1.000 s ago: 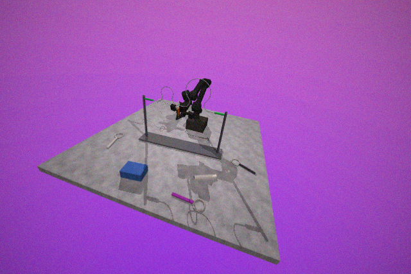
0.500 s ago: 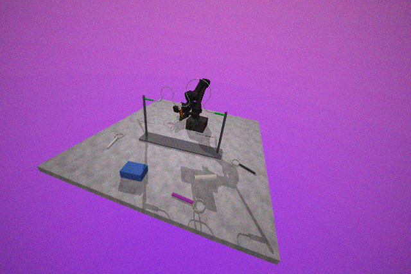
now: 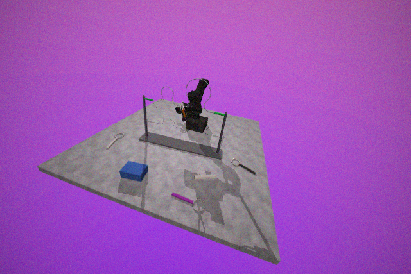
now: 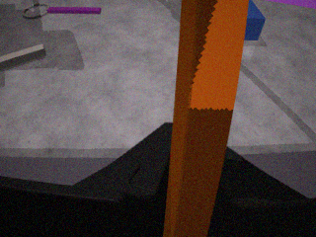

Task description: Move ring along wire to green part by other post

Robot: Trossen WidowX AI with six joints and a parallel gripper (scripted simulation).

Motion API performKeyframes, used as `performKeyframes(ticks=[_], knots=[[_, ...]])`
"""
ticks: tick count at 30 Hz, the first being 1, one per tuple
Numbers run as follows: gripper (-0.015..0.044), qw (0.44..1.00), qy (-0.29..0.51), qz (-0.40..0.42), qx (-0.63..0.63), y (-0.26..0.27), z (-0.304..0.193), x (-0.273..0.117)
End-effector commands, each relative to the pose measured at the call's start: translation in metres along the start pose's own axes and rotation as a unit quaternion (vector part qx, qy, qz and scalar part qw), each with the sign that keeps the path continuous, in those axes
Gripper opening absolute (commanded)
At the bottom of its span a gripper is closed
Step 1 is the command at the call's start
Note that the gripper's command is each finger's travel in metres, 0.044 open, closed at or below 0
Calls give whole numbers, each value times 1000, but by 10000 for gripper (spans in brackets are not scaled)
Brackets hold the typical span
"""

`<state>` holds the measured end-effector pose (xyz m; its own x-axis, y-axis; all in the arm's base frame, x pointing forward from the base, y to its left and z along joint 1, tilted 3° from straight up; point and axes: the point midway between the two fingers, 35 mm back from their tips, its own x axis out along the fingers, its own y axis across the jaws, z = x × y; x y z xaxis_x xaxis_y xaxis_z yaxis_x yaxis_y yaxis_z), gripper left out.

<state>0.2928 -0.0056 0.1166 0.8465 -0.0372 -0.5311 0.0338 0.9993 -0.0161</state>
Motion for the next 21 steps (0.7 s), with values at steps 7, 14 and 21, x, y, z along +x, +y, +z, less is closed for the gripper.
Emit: performKeyframes(ticks=[7,14,21], knots=[[-150,999,5,24,47,22,0,-3],[-150,994,11,53,97,42,3,-7],[-150,983,19,89,160,64,9,-13]])
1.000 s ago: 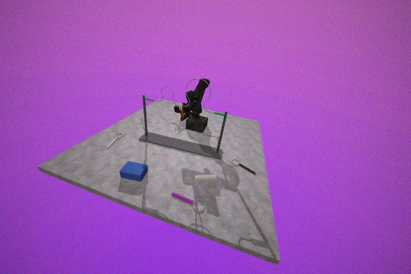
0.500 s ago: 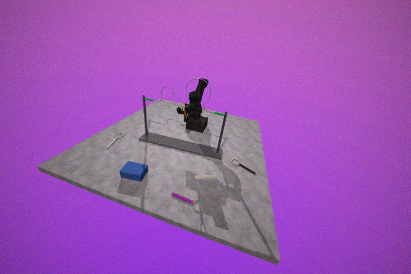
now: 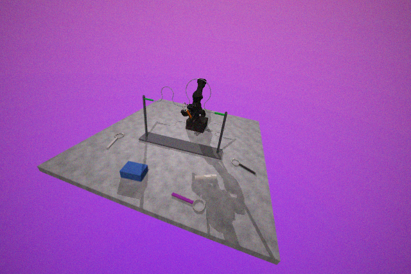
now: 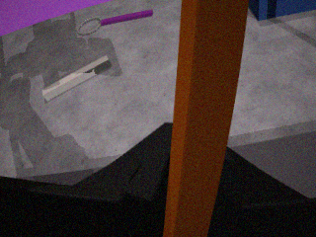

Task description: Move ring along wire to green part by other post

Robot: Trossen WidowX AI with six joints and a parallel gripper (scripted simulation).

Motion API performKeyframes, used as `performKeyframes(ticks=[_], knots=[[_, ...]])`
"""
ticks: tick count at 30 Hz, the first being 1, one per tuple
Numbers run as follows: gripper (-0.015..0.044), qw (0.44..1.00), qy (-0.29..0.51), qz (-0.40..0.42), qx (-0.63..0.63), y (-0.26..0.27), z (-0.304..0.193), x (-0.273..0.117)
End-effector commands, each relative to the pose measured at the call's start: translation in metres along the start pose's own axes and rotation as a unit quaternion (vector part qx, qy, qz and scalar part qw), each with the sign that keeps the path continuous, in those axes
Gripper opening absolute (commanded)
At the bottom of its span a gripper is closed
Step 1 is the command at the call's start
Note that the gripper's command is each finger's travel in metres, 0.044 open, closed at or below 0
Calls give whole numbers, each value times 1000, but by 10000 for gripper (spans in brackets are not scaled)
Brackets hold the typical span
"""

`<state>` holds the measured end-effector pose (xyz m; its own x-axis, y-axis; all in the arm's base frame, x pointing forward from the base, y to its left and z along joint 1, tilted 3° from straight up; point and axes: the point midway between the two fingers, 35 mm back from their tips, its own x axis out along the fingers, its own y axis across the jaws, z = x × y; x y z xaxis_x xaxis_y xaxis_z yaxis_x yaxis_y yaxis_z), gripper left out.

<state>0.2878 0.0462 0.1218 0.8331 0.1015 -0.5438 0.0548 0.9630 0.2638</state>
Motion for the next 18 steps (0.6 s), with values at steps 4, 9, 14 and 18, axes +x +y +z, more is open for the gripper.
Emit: performKeyframes(ticks=[4,9,14,18], knots=[[-150,996,6,46,76,29,5,-5],[-150,989,13,75,128,47,9,-10],[-150,979,19,103,177,63,15,-15],[-150,969,24,125,214,75,20,-20]])
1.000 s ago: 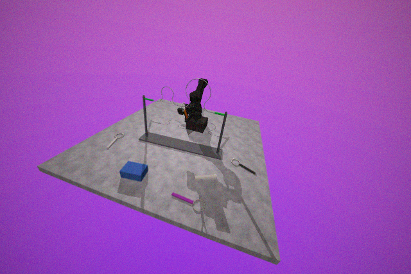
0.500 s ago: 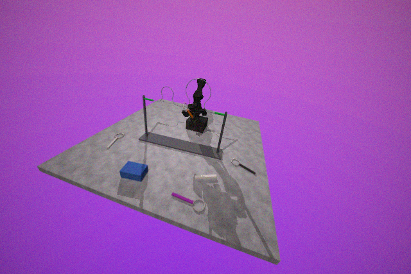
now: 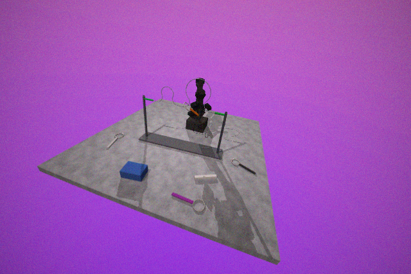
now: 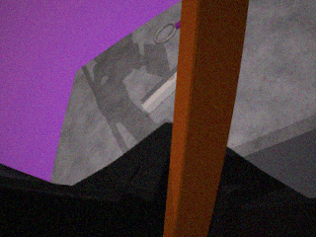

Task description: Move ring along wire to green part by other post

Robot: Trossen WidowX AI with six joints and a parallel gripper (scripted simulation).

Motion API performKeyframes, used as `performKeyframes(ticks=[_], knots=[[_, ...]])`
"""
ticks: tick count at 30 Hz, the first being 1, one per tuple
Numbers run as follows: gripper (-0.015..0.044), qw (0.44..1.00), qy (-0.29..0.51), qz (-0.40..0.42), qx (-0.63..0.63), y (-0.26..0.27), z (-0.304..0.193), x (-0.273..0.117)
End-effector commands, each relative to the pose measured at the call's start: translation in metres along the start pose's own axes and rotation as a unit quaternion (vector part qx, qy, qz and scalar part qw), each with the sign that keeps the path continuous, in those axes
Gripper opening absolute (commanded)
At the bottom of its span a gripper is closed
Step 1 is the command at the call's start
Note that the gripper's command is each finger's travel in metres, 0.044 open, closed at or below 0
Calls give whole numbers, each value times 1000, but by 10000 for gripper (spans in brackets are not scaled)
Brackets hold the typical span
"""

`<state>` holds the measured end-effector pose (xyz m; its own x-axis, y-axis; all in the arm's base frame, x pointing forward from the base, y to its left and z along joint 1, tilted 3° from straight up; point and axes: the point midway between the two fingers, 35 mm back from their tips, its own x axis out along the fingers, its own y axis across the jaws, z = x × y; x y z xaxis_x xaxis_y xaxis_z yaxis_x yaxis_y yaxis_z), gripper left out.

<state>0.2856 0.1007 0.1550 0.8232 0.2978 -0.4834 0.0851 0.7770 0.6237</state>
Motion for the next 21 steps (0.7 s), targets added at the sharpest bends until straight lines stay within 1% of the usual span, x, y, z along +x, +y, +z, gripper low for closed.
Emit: performKeyframes(ticks=[1,21], knots=[[-150,999,4,30,46,19,3,-3],[-150,977,21,108,183,65,14,-16]])
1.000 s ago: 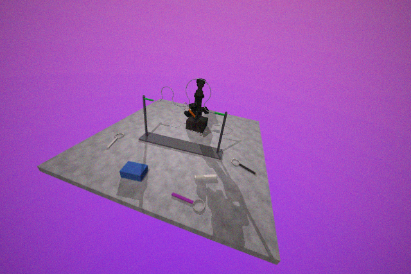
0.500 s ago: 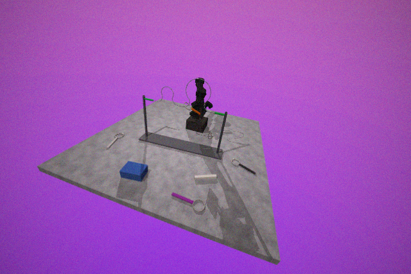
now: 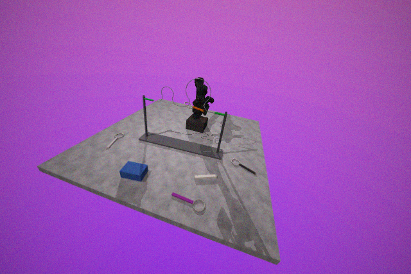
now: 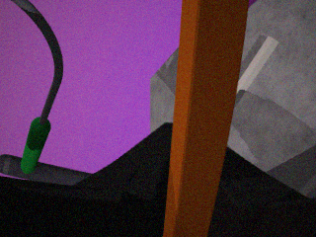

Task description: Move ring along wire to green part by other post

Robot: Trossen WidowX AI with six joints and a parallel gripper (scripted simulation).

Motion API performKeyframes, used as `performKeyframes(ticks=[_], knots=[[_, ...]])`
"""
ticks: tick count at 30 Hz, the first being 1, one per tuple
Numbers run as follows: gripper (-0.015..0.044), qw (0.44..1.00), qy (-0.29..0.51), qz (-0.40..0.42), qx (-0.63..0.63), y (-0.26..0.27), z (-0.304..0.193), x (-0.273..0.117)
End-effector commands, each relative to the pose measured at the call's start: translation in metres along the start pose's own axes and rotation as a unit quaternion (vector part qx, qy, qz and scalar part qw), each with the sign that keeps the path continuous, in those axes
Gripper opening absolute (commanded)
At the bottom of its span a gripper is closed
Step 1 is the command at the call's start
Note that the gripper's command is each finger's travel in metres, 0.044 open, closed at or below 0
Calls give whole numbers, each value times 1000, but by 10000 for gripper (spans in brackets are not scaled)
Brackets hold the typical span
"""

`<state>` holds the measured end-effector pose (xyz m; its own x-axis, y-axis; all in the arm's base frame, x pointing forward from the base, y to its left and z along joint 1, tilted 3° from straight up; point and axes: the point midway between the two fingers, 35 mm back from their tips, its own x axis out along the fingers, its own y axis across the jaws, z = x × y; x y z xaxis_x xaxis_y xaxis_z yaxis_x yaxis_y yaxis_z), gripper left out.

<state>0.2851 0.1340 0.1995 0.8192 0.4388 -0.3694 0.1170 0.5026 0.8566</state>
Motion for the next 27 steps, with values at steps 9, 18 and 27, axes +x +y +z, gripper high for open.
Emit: performKeyframes(ticks=[9,18,27], knots=[[-150,995,9,51,81,33,4,-6],[-150,988,16,81,132,50,8,-11],[-150,977,22,109,182,66,13,-16]])
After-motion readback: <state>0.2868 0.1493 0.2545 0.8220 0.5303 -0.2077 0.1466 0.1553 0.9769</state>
